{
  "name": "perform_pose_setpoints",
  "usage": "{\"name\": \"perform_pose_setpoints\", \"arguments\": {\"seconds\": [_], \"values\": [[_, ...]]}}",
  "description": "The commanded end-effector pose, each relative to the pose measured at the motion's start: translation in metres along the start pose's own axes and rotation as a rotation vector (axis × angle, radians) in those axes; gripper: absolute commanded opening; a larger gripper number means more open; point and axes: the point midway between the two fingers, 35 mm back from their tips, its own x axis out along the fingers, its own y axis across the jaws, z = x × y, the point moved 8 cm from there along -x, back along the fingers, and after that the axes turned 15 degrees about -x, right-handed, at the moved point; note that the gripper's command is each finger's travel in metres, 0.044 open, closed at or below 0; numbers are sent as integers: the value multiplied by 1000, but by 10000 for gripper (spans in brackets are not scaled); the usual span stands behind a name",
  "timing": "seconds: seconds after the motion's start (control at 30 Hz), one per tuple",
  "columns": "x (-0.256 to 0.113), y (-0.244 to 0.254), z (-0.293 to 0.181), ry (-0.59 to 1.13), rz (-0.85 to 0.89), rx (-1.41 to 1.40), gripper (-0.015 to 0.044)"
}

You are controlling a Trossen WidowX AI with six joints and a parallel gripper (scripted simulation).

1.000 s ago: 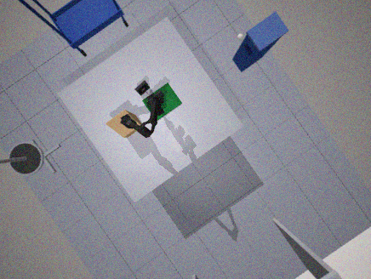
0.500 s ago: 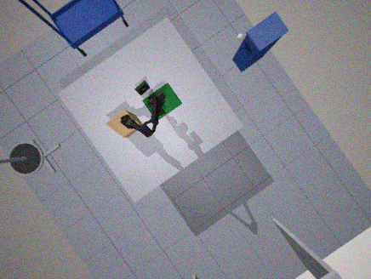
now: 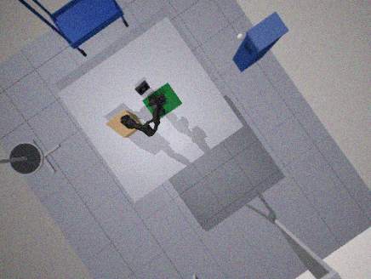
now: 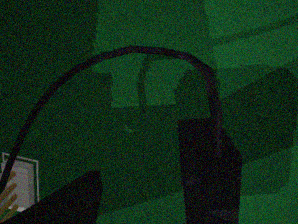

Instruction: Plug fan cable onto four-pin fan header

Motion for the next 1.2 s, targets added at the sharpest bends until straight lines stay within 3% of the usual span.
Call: {"name": "perform_pose_setpoints", "arguments": {"seconds": [0.0, 0.1, 0.63, 0.77, 0.9, 1.17], "values": [[6, 1, -2, 6, -3, -9, 440], [7, 1, -2, 6, -4, -9, 440], [5, 0, -1, 3, 0, 0, 20], [2, 0, -1, 3, 0, -1, 0], [-42, 1, 0, 5, -1, -8, 0], [-45, 4, 2, 5, 0, -95, 0]]}}
